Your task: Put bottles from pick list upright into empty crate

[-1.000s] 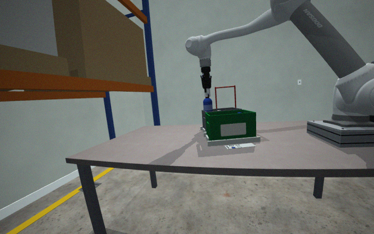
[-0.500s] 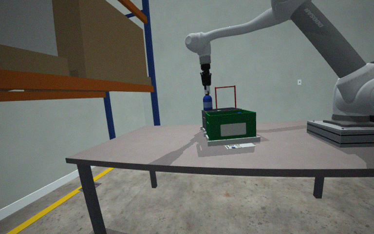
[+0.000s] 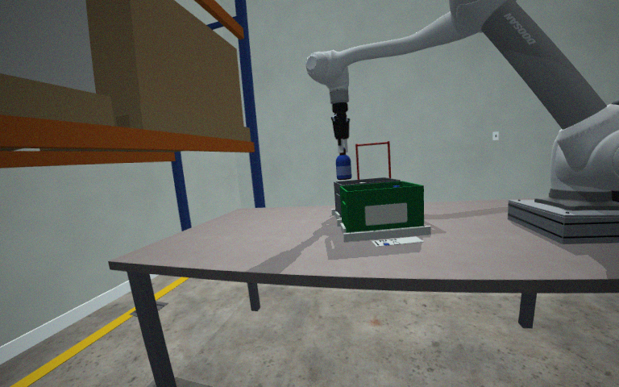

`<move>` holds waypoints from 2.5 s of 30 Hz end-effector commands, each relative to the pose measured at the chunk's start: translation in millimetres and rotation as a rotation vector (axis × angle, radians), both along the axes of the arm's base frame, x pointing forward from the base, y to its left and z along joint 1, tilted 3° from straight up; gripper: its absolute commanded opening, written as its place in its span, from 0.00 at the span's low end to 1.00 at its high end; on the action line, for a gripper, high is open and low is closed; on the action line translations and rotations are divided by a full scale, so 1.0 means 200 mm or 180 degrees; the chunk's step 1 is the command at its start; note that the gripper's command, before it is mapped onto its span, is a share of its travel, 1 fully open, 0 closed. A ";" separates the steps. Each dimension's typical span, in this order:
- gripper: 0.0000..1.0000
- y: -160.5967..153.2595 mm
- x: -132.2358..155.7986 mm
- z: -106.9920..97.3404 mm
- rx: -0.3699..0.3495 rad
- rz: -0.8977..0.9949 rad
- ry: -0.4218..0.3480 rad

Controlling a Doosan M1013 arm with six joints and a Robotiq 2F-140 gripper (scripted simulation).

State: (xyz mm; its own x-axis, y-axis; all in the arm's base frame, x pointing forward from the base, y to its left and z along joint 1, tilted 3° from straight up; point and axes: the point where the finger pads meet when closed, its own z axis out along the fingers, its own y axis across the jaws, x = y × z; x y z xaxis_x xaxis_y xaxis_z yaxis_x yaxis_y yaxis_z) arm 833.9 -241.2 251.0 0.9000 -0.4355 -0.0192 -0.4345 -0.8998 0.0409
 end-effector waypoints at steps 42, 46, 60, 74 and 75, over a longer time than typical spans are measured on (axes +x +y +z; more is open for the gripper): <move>0.00 0.30 -0.22 0.00 0.0000 0.0000 -0.0001; 0.00 0.33 -0.24 0.00 0.0000 0.0000 -0.0001; 0.00 0.43 -0.31 0.00 0.0000 0.0000 -0.0001; 0.00 0.52 -0.38 0.00 0.0000 0.0000 -0.0001; 0.00 0.53 -0.39 0.00 0.0000 0.0000 -0.0001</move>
